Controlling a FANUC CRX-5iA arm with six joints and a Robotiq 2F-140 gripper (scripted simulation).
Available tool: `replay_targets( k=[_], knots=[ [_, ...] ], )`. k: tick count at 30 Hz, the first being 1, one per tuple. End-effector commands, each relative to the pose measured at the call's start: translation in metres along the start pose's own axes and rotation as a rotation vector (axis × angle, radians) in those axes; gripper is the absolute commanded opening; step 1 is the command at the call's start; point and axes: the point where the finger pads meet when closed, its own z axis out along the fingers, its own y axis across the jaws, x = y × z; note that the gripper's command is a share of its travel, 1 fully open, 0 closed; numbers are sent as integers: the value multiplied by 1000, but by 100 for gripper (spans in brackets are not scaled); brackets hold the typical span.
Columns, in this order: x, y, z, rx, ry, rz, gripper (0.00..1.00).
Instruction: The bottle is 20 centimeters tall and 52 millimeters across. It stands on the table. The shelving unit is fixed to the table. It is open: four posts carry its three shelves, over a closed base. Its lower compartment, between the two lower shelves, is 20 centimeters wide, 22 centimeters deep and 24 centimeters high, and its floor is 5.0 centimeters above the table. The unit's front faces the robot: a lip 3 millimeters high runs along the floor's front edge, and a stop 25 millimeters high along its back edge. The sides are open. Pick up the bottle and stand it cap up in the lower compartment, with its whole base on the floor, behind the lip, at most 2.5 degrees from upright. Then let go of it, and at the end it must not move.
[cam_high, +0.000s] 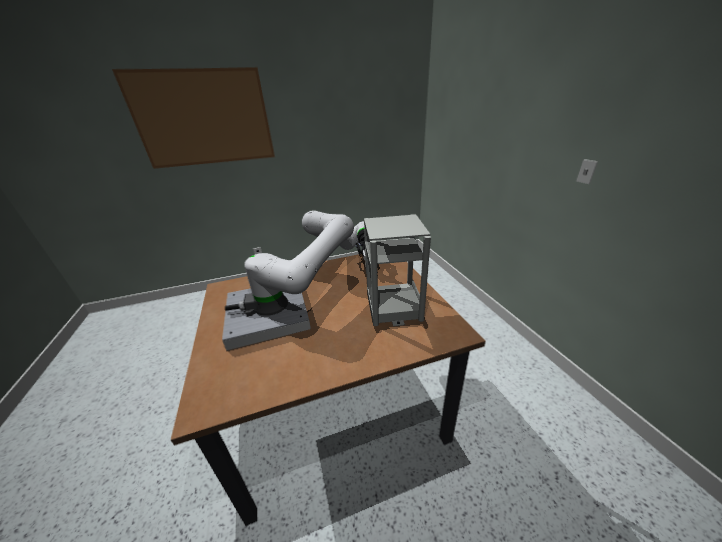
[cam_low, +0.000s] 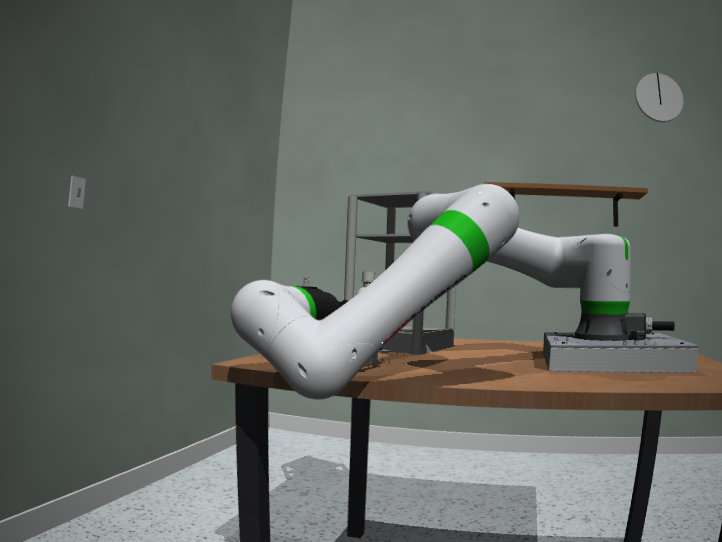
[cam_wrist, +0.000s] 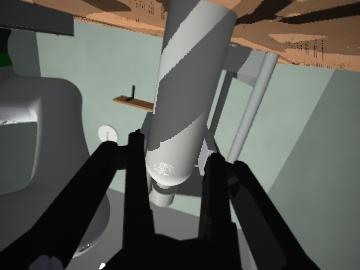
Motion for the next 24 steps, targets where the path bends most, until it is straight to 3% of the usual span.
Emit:
replay_targets(
  k=[1,24],
  knots=[
    [0,0,0,0,0,0,0],
    [-5,0,0,0,0,0,0]
  ],
)
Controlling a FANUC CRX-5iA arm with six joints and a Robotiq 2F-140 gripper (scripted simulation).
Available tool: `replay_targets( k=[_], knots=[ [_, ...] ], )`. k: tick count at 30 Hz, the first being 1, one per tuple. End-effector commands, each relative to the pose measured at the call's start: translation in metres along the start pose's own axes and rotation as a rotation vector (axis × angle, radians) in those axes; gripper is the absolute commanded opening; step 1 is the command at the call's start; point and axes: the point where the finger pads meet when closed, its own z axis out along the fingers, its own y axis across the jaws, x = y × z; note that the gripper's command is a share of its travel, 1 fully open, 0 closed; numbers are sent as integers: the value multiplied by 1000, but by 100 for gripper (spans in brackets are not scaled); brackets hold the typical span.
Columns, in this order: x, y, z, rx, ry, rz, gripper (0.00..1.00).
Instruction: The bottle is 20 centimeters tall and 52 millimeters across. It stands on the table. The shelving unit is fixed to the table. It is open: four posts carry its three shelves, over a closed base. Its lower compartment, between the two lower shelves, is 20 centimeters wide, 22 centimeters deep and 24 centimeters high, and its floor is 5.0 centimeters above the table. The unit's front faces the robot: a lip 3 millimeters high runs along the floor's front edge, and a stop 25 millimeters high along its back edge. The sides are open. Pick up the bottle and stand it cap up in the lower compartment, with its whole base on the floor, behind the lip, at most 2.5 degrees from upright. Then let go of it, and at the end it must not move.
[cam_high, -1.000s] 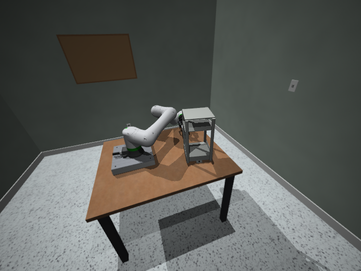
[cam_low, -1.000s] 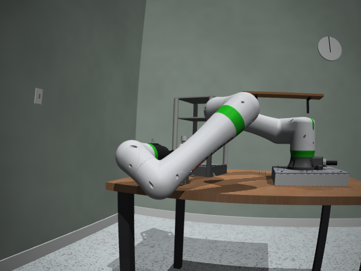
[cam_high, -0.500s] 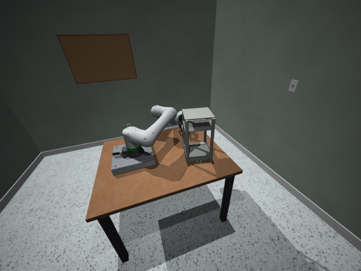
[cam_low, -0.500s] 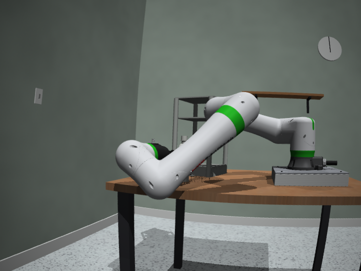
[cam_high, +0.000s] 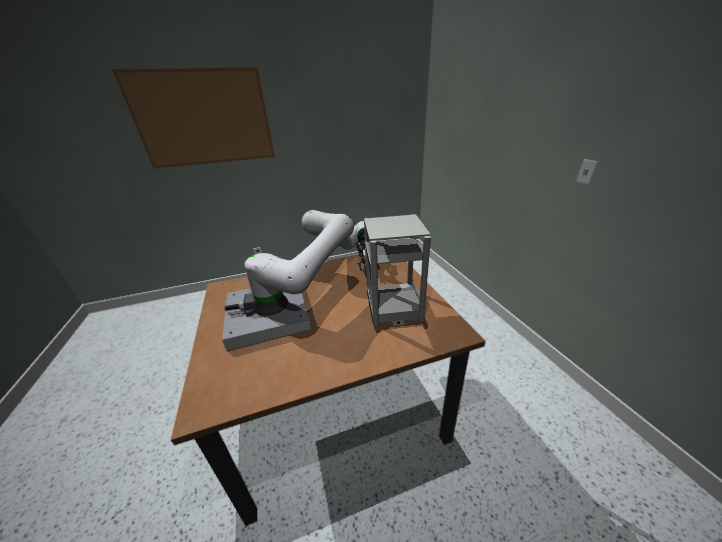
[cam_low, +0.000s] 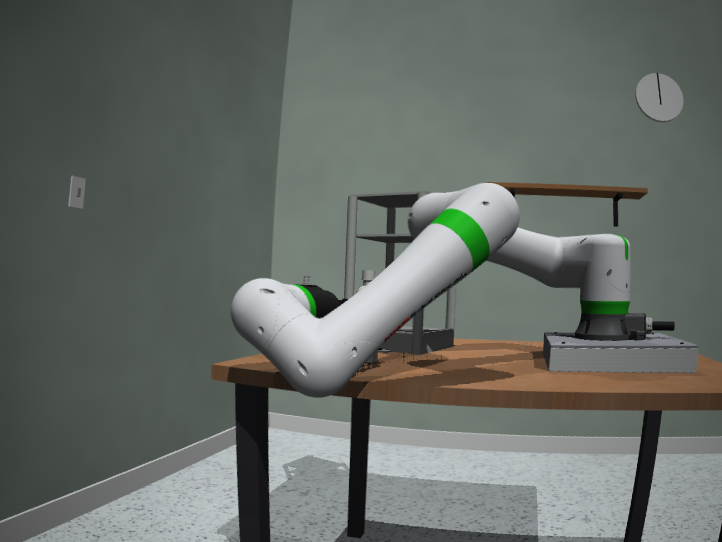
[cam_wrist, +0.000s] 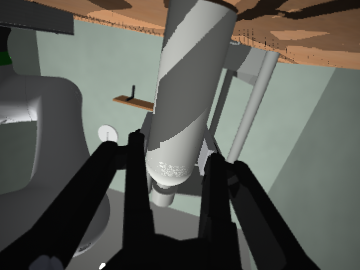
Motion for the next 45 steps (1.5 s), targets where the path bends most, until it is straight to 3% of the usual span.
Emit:
replay_targets(
  k=[1,28,45],
  knots=[
    [-3,0,0,0,0,0,0],
    [-67,0,0,0,0,0,0],
    [-76,0,0,0,0,0,0]
  ],
)
